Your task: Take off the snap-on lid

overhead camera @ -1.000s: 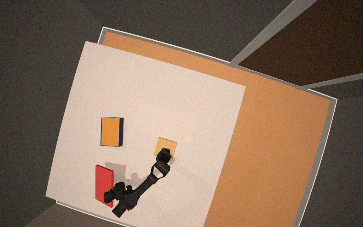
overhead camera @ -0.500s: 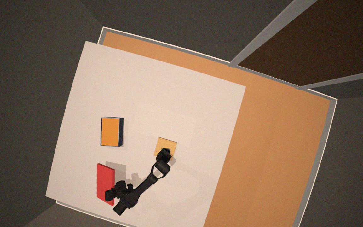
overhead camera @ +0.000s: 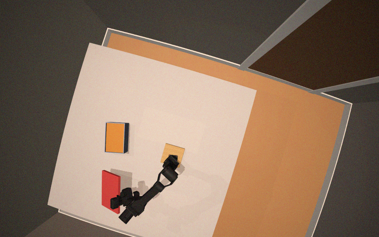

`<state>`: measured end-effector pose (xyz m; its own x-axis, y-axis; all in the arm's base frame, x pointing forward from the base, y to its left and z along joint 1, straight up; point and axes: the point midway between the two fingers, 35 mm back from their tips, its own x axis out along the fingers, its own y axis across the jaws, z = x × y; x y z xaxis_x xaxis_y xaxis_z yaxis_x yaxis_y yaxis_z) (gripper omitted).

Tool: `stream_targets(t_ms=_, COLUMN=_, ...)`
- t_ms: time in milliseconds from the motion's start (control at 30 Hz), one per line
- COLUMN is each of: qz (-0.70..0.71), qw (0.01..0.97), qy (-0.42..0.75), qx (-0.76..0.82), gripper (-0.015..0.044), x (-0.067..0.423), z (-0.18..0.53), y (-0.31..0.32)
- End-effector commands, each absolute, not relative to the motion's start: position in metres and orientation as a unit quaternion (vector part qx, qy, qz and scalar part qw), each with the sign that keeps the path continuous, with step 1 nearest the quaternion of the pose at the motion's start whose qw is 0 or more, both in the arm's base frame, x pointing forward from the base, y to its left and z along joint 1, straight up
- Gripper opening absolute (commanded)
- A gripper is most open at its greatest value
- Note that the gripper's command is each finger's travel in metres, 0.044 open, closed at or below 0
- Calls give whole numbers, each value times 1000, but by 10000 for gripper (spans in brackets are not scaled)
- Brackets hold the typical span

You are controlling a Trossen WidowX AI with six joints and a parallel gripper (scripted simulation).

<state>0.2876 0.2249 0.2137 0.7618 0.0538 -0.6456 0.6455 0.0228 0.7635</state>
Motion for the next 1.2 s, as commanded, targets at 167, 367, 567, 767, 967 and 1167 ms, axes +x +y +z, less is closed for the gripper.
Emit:
stream_targets(t_ms=167, qz=-218, qw=663, qy=258, qx=668, gripper=0, x=288, z=212, y=224)
stream_targets(t_ms=367, qz=-218, qw=663, qy=258, qx=668, gripper=0, x=288, z=207, y=224)
stream_targets(t_ms=567, qz=-218, qw=663, qy=258, qx=668, gripper=0, x=288, z=203, y=224)
stream_targets(t_ms=767, qz=-218, qw=663, qy=258, qx=668, gripper=0, x=288, z=198, y=224)
stream_targets(t_ms=967, qz=-218, qw=663, qy=258, qx=668, gripper=0, x=288, z=193, y=224)
stream_targets(t_ms=1167, qz=-218, qw=663, qy=258, qx=668, gripper=0, x=288, z=188, y=224)
